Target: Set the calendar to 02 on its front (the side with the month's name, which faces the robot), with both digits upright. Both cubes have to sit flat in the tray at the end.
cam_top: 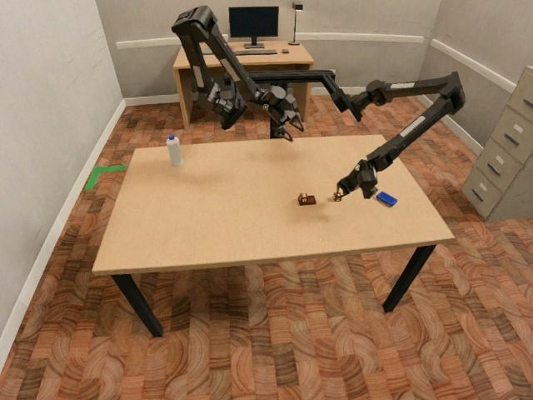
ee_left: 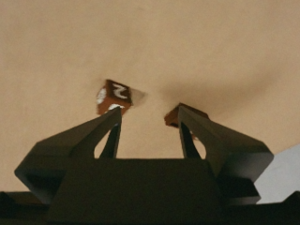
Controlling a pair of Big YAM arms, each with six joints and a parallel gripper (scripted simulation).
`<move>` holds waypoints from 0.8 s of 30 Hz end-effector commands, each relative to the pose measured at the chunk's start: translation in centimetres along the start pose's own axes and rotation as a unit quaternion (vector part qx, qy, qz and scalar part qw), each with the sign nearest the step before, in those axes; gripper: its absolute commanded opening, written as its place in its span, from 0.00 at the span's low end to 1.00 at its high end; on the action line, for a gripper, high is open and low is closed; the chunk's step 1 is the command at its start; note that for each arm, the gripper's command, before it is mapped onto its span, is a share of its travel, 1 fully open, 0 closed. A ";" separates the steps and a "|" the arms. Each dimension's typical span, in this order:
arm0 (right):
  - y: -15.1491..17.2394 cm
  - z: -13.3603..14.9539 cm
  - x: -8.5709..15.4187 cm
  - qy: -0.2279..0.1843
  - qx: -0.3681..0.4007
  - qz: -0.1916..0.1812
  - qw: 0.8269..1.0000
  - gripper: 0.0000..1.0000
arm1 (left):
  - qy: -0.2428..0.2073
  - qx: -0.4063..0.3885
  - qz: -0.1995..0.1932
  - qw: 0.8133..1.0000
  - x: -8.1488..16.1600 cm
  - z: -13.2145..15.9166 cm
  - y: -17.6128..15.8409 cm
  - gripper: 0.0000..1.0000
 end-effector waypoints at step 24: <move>1.1 -1.0 0.3 0.006 -0.141 0.148 0.979 1.00 | -0.046 -0.562 0.059 0.824 -2.0 5.1 -12.1 0.55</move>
Point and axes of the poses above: on each arm, the point where the finger pads meet when closed, its own x axis back along the fingers, its own y axis across the jaws, z = x × y, the point moved 4 cm from there along x, back along the fingers, and after that the axes turned 15 degrees about -x, right-handed, at the moved point
